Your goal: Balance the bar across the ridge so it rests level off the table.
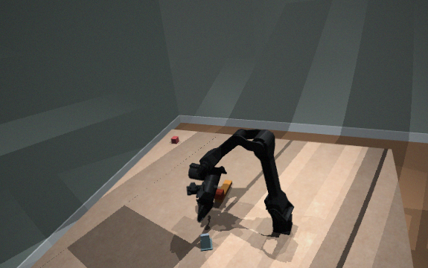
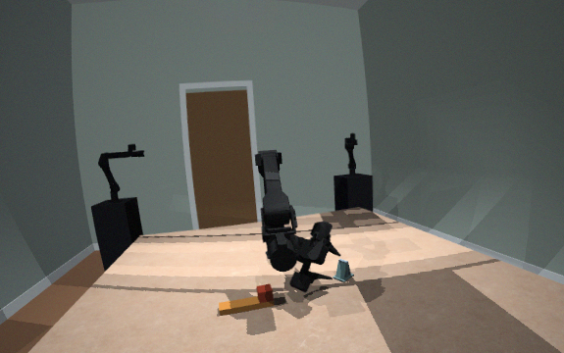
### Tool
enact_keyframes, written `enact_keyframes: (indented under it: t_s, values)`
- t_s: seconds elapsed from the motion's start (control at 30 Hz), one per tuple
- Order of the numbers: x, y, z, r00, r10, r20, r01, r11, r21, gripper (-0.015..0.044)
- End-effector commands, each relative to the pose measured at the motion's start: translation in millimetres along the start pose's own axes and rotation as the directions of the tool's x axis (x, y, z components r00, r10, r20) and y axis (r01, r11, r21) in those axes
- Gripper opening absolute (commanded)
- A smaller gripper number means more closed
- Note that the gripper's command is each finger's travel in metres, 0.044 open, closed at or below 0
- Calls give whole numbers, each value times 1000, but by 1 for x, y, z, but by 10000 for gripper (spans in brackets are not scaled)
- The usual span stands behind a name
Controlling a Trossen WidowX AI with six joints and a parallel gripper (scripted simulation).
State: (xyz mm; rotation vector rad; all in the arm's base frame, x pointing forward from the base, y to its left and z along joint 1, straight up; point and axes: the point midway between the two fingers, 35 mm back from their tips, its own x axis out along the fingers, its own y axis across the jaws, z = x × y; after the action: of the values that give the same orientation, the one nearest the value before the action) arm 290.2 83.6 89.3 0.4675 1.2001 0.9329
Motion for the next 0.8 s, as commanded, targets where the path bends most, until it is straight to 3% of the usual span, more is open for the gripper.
enact_keyframes:
  t_s: [0.0, 0.37, 0.77]
  values:
    - [-12, -11, 5, 997, -74, -9, 74, 990, 122, 315]
    - [-49, -36, 11, 964, -262, -47, 254, 853, 456, 315]
    - [-97, -60, 11, 885, -453, -106, 367, 542, 756, 315]
